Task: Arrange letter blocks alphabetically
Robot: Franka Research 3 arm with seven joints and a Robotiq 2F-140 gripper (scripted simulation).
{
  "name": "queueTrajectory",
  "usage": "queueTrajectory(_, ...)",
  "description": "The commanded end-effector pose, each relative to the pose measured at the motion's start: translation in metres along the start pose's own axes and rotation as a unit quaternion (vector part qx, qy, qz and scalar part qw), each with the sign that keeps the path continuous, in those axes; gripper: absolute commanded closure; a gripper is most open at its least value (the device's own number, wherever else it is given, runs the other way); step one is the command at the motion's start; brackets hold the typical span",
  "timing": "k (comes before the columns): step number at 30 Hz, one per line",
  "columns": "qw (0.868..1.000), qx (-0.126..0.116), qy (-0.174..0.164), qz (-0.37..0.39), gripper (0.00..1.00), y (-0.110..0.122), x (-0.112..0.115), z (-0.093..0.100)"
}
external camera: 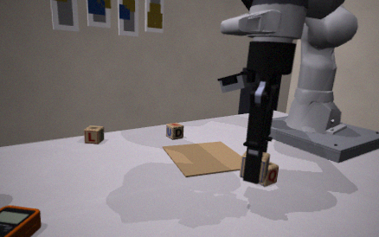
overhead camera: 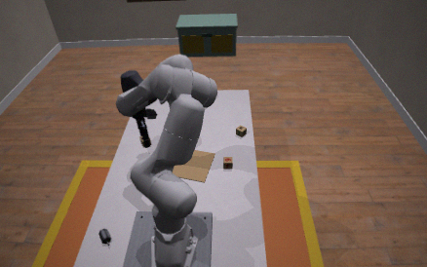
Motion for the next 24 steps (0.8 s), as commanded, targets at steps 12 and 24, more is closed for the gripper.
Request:
queueTrajectory(12, 1.000, 0.013, -0.001, 0.012, 0.67, 0.005, -0.002, 0.033)
queueTrajectory(24, 0.996, 0.013, -0.001, 0.087, 0.67, 0.011, -0.009, 0.033)
Point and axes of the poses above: the point where the finger pads meet when closed, its own z axis back along the fingers, its own y axis across the jaws, x = y × z, the point moved 9 cm from there along z, back along the fingers, and after that the axes turned 9 degrees about -z, right-handed, at the moved point
